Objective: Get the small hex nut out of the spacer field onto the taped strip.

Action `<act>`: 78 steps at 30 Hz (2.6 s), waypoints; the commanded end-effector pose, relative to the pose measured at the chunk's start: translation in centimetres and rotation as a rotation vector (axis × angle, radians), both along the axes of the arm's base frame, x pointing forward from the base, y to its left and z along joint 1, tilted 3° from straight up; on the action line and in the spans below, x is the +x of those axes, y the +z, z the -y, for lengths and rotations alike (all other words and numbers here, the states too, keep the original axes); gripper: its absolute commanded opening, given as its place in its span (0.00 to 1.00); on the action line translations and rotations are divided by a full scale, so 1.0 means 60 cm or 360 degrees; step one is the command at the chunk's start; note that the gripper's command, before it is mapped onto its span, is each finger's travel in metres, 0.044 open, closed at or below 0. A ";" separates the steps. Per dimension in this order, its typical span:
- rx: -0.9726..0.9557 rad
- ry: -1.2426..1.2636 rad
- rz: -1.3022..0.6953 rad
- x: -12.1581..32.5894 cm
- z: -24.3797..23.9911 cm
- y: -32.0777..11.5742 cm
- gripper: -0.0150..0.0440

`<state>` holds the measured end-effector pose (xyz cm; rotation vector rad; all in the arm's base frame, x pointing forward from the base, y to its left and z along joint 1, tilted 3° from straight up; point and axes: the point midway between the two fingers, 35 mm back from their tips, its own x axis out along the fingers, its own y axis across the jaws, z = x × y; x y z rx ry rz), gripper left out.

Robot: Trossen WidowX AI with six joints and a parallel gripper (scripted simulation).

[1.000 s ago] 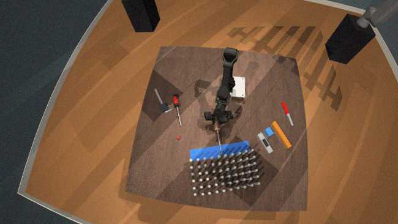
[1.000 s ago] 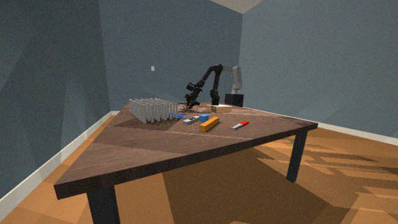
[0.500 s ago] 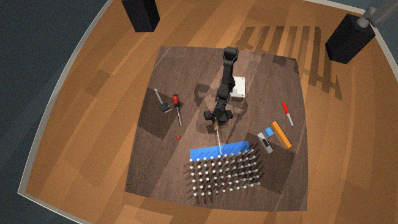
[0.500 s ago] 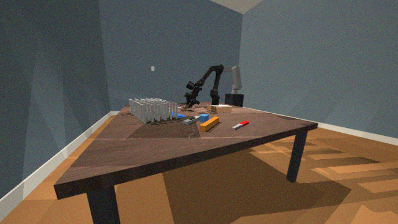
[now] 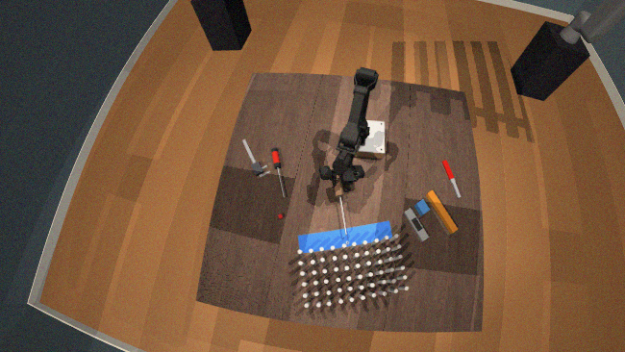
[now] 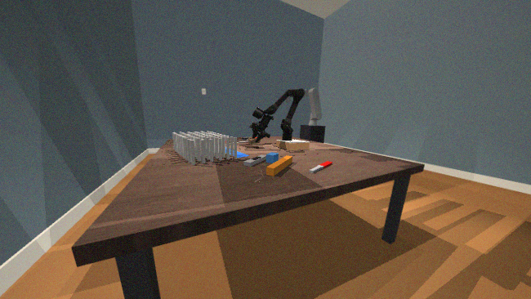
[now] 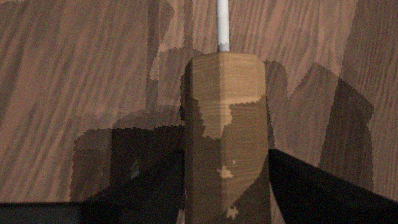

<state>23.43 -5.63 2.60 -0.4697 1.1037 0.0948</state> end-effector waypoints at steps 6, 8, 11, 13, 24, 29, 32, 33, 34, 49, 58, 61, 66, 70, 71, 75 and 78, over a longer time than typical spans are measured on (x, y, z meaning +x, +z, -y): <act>0.0002 0.0011 0.0015 0.012 0.000 0.046 0.25; 0.0002 0.0010 0.0016 0.016 -0.001 0.061 0.25; 0.0002 0.0009 0.0016 0.020 -0.001 0.084 0.25; 0.0002 0.0008 0.0017 0.022 -0.002 0.100 0.25; 0.0003 0.0004 0.0017 0.019 -0.007 0.188 0.25; 0.0003 0.0004 0.0017 0.012 -0.011 0.222 0.25; 0.0006 0.0091 -0.0031 0.018 -0.021 0.196 0.25; 0.0003 0.0145 -0.0042 0.023 -0.028 0.198 0.25; 0.0001 0.0199 -0.0053 0.026 -0.036 0.199 0.25; -0.0046 0.0990 -0.0173 0.069 -0.158 0.220 0.25; -0.0067 0.1481 -0.0228 0.081 -0.242 0.229 0.25; -0.0078 0.1627 -0.0236 0.082 -0.270 0.232 0.25; -0.0099 0.1840 -0.0241 0.083 -0.313 0.235 0.25; -0.0116 0.2010 -0.0243 0.080 -0.348 0.237 0.25; -0.0120 0.2052 -0.0243 0.079 -0.357 0.237 0.25; -0.0132 0.2223 -0.0245 0.073 -0.391 0.238 0.25; -0.0138 0.2350 -0.0248 0.067 -0.416 0.239 0.25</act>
